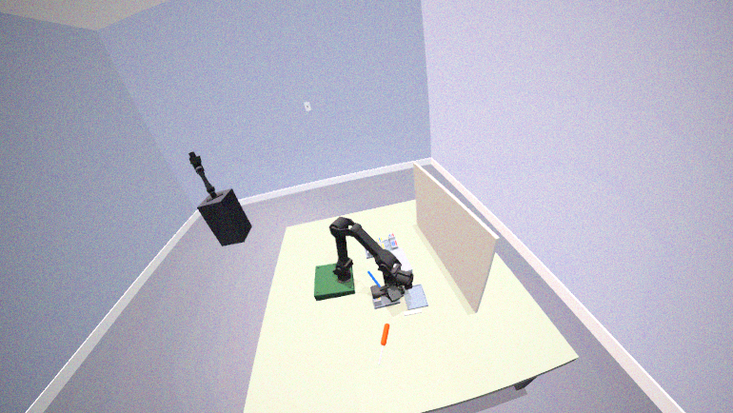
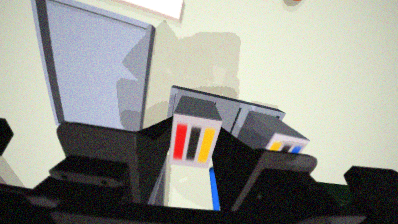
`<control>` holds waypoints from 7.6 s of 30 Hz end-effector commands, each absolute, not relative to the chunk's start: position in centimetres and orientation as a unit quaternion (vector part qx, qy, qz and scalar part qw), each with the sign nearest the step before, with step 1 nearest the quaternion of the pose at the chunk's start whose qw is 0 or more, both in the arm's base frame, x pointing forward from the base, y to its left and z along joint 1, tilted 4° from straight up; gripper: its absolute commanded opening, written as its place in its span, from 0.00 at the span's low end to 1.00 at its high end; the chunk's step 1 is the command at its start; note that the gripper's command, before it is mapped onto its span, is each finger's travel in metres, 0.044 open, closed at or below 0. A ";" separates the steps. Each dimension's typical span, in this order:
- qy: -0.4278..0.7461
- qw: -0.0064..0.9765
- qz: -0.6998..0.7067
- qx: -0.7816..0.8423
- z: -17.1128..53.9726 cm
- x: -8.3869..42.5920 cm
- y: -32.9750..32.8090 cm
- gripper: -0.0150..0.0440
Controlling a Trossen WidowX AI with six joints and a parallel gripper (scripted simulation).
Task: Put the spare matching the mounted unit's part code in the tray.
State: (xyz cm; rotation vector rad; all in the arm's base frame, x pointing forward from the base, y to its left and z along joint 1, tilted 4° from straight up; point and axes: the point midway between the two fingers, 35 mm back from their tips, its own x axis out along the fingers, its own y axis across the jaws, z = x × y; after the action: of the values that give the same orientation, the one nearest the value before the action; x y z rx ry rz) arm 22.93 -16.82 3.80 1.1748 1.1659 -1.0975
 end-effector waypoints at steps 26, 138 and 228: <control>0.491 0.546 -0.464 0.497 9.6 22.6 -16.9 0.25; 0.488 0.548 -0.462 0.499 16.3 33.1 -18.2 0.25; 0.488 0.547 -0.462 0.499 9.5 33.8 -18.4 0.25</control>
State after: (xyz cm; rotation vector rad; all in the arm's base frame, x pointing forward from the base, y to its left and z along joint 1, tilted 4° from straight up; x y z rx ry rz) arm 33.81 -18.36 9.77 1.1811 1.1589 -1.0882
